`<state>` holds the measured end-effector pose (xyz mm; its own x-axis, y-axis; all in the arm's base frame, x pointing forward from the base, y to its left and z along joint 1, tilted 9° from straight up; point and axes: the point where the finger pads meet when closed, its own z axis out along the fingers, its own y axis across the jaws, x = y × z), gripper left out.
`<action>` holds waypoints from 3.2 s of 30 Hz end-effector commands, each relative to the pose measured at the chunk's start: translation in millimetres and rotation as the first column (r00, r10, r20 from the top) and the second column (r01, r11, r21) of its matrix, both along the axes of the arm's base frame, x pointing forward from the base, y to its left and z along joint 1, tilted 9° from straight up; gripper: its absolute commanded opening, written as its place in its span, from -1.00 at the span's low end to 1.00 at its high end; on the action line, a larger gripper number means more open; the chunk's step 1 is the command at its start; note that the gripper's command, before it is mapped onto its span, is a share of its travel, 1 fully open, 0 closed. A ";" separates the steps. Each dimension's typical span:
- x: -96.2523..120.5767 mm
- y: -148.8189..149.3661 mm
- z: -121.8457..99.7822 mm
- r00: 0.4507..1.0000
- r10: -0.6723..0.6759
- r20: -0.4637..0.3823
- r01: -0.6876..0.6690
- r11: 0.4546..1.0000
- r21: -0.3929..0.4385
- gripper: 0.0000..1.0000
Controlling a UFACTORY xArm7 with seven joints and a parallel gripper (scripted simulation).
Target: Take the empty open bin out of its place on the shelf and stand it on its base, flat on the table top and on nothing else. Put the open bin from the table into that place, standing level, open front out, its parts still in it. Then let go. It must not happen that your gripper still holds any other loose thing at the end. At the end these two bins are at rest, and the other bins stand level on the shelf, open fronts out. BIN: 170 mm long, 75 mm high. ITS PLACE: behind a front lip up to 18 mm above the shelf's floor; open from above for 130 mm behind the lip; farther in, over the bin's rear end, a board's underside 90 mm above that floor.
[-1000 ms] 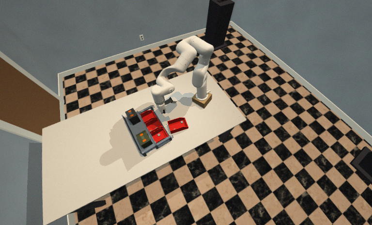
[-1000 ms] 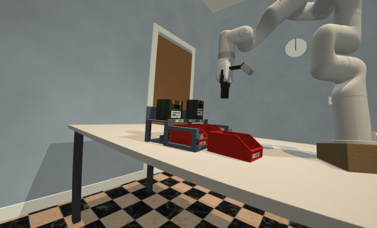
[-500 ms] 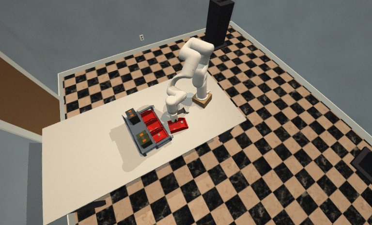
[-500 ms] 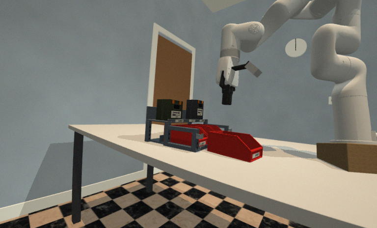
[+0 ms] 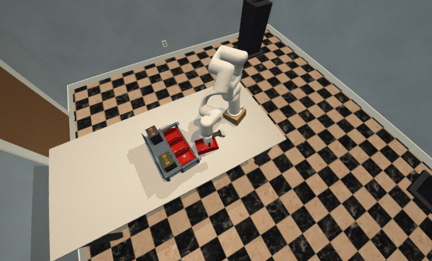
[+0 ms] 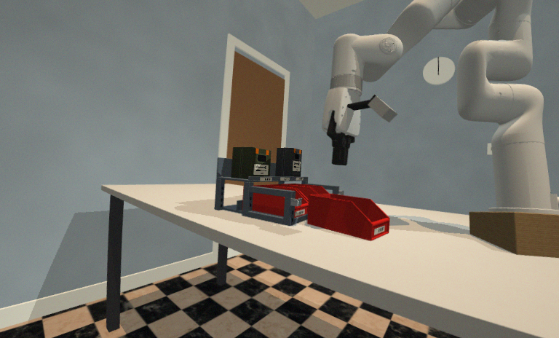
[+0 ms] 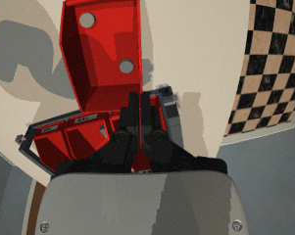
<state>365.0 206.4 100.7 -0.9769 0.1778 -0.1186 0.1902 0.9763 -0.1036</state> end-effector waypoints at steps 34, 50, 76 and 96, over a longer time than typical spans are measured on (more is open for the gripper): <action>2.1 2.2 -0.8 0.999 -0.008 -0.034 0.007 1.000 -0.026 -0.49; 2.1 2.2 -0.8 0.999 -0.008 -0.034 0.007 1.000 -0.026 -0.49; 3.8 -1.1 -23.8 0.999 -0.008 -0.034 0.007 1.000 -0.026 -0.49; 6.4 -6.0 -57.3 0.999 -0.008 -0.034 0.007 1.000 -0.026 -0.49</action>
